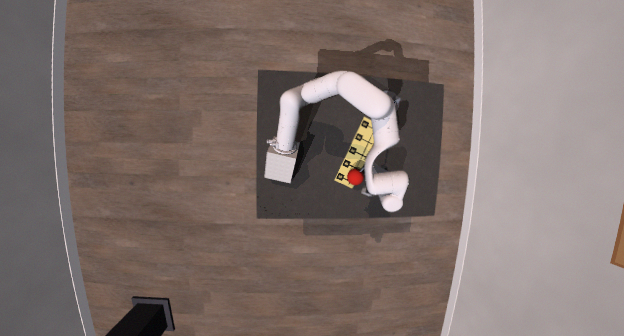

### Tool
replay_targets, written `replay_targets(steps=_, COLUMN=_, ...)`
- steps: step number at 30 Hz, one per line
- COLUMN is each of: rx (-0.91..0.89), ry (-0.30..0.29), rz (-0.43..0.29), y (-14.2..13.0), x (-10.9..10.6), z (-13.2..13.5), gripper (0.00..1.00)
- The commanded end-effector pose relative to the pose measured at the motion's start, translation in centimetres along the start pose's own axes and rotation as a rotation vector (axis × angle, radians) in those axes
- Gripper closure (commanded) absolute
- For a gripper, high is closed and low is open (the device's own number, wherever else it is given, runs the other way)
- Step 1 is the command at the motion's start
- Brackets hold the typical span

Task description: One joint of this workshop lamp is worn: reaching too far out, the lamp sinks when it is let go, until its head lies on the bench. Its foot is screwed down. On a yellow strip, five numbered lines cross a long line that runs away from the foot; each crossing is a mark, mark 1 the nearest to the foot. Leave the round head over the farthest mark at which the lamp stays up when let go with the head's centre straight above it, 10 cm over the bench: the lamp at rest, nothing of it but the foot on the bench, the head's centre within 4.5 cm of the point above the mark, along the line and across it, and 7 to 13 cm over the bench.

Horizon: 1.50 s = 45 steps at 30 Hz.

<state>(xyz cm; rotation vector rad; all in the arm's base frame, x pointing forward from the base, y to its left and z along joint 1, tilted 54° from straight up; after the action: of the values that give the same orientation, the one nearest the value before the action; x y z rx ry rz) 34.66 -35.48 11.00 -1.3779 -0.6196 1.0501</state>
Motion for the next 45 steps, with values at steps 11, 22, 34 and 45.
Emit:
replay_targets(steps=11, rx=0.004, ry=0.006, rz=-0.041, y=6.7, x=0.9, z=0.2, gripper=0.0)
replay_targets(steps=22, rx=0.004, ry=0.006, rz=-0.04, y=6.5, x=3.2, z=0.2, gripper=0.0)
replay_targets(steps=34, rx=0.003, ry=0.006, rz=-0.04, y=6.5, x=5.7, z=0.2, gripper=0.0)
replay_targets(steps=45, rx=0.003, ry=0.005, rz=-0.042, y=6.6, x=8.4, z=0.2, gripper=0.0)
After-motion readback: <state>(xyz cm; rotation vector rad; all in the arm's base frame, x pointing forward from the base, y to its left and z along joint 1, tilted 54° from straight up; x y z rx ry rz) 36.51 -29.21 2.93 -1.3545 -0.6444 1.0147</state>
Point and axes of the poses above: the point where the finger pads meet when closed, its own x axis out along the fingers, its own z axis across the jaws, y = z × x, the point moved 9 cm from there along -x, back along the fingers, and after that the axes turned 1 degree about -x, right-handed, at the moved point
